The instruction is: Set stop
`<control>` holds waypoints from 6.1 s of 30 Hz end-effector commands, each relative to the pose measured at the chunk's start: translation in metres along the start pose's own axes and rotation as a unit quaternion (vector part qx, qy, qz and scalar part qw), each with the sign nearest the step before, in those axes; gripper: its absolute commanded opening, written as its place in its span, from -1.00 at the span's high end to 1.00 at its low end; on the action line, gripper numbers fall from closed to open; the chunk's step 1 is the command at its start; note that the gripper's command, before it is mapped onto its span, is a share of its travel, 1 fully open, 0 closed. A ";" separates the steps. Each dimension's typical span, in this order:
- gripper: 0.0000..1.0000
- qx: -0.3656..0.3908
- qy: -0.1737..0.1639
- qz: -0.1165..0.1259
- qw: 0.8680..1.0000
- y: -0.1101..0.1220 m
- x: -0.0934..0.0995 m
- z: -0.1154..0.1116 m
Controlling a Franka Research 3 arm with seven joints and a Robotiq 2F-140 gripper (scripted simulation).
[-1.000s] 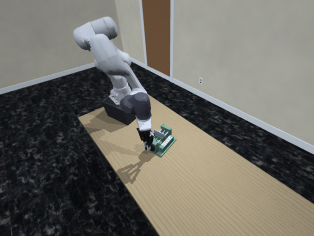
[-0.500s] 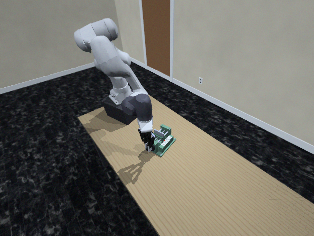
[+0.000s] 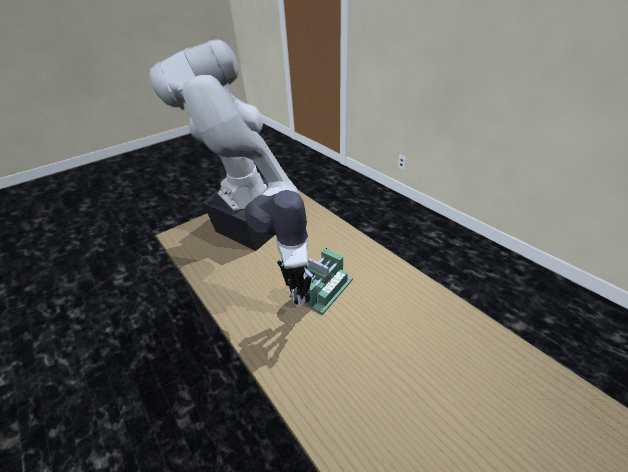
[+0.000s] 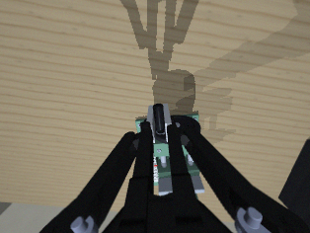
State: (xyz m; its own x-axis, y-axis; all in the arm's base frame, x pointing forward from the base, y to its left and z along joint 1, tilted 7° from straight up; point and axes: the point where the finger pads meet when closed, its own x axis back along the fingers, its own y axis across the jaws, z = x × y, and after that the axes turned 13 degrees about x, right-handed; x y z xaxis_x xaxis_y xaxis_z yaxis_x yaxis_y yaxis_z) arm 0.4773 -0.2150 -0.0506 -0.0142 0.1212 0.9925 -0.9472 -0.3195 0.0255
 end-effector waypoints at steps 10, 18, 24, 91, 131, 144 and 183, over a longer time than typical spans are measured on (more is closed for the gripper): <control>0.92 -0.002 0.001 0.000 1.000 -0.002 -0.005 0.001; 0.92 -0.002 0.001 0.000 1.000 -0.003 -0.007 0.001; 0.92 -0.002 0.001 0.000 1.000 -0.003 -0.008 0.002; 0.92 -0.002 0.001 0.000 1.000 -0.004 -0.010 0.002; 0.92 -0.002 0.001 0.000 1.000 -0.003 -0.026 0.001; 0.92 -0.002 0.001 0.000 1.000 0.007 -0.040 -0.001; 0.92 -0.002 0.001 0.000 1.000 0.048 -0.036 -0.010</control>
State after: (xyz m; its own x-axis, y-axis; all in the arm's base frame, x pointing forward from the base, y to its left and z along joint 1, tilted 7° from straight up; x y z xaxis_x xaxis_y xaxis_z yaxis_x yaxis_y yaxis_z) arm 0.4305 -0.2242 -0.0881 -0.0139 0.1219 0.9924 -0.9494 -0.3131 0.0252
